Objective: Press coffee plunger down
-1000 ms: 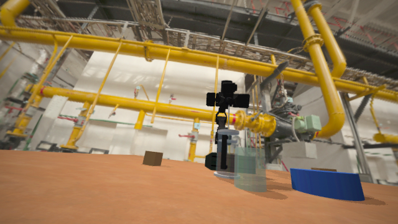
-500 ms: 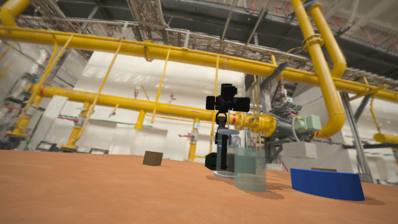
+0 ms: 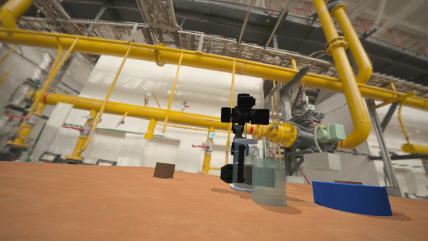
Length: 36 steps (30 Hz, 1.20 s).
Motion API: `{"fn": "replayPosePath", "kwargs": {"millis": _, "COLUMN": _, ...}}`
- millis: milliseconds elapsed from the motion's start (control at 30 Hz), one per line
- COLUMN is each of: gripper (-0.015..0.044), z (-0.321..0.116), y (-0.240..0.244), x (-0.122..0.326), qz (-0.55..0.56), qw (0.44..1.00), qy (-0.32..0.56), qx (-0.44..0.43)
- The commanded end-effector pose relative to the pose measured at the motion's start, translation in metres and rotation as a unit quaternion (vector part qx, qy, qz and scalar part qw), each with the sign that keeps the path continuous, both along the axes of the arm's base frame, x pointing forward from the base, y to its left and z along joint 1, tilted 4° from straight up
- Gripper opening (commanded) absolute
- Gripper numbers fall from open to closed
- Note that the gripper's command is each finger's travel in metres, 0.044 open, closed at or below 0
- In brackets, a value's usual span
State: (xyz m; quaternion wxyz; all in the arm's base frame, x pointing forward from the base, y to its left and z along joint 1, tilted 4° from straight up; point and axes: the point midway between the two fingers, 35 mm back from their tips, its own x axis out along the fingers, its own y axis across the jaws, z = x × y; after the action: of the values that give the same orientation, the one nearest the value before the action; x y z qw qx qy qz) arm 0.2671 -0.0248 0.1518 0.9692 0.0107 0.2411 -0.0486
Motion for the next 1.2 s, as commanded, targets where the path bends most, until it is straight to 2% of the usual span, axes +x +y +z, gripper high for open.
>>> {"fn": "replayPosePath", "kwargs": {"millis": 0, "gripper": 0.0129, "z": -0.036, "y": 0.001, "x": -0.007, "qz": 0.002, "qw": 0.999, "qy": 0.047, "qx": 0.002}}
{"fn": "replayPosePath", "kwargs": {"millis": 300, "gripper": 0.0129, "z": -0.047, "y": 0.0, "x": -0.001, "qz": 0.002, "qw": 0.999, "qy": 0.047, "qx": 0.002}}
{"fn": "replayPosePath", "kwargs": {"millis": 1167, "gripper": 0.0129, "z": -0.044, "y": -0.002, "x": 0.011, "qz": 0.002, "qw": 0.999, "qy": 0.046, "qx": 0.002}}
